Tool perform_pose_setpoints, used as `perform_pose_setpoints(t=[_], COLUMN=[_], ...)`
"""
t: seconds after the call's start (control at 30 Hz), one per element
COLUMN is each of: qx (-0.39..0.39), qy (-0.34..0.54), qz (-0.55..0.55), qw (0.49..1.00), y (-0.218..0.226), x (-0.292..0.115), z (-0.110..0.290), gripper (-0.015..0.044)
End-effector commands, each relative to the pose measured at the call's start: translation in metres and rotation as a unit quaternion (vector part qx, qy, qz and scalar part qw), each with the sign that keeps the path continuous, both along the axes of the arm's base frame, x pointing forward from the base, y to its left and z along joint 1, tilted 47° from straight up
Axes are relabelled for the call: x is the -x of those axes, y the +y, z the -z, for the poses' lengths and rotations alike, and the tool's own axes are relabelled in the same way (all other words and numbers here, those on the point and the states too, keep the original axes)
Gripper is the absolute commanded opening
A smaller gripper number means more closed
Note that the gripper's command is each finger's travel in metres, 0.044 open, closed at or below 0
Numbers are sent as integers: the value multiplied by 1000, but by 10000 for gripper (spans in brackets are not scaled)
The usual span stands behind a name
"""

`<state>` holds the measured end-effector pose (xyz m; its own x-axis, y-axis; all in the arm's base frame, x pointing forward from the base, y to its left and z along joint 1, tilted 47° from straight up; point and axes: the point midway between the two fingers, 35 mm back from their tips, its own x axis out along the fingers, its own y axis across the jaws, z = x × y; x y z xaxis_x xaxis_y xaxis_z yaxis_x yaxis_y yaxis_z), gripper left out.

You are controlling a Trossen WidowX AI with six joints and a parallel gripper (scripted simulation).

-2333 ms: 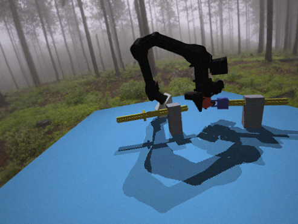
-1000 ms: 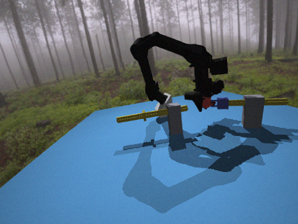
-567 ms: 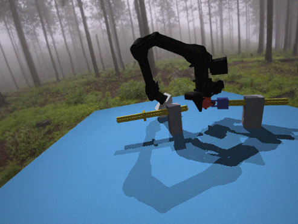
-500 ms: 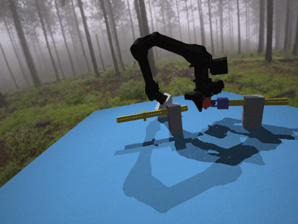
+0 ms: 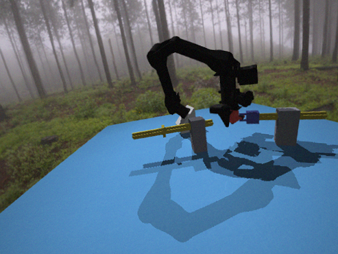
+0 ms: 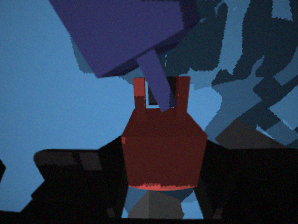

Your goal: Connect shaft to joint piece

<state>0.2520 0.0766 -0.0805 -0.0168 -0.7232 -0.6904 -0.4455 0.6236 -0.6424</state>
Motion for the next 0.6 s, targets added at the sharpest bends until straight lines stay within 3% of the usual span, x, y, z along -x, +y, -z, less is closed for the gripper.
perform_pose_setpoints(t=[0.0,0.57], qx=[0,-2], qy=[28,118], qz=[-26,-111], qw=[999,987], y=[-2,-9], x=[-2,-9], z=[-2,-9], gripper=[0,0])
